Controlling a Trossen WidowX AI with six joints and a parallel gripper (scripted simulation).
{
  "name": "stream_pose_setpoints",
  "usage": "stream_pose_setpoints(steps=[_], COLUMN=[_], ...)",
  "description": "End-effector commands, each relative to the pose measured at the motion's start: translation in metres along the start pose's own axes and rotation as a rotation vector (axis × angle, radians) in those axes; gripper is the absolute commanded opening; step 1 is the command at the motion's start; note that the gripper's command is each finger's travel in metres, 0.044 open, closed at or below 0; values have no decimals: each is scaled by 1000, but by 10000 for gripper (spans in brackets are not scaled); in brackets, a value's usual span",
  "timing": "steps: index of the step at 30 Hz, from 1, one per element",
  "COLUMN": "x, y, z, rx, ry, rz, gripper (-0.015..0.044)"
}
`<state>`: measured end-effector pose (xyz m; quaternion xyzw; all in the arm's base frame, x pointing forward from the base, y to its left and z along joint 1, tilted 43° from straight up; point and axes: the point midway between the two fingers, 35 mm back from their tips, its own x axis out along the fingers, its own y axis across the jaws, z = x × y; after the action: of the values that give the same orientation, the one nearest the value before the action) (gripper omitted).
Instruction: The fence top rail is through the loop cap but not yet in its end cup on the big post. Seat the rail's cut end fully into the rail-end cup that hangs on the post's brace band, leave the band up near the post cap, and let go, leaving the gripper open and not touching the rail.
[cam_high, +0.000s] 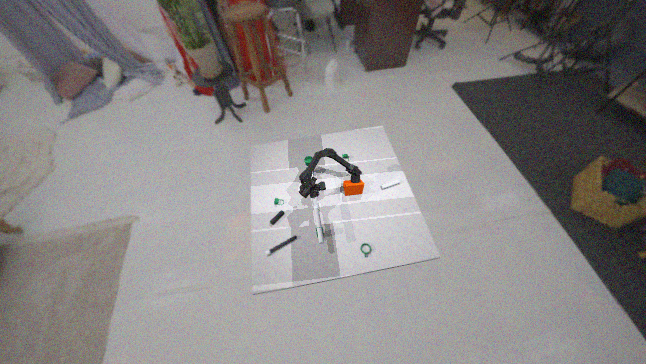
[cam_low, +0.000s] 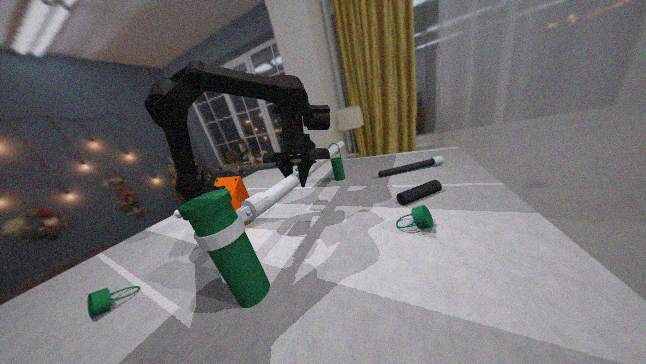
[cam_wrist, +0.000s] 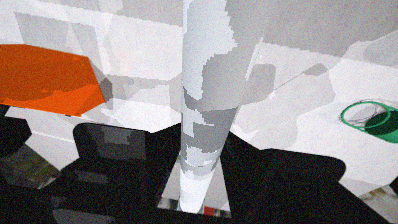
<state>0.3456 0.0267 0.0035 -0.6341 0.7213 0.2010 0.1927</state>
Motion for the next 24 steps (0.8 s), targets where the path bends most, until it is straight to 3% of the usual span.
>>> stream_pose_setpoints(steps=[1,24], x=[-4,-1], y=[-2,-1], z=[-7,-4], rx=[0,0], ry=[10,-1], rz=[-13,1], gripper=[0,0])
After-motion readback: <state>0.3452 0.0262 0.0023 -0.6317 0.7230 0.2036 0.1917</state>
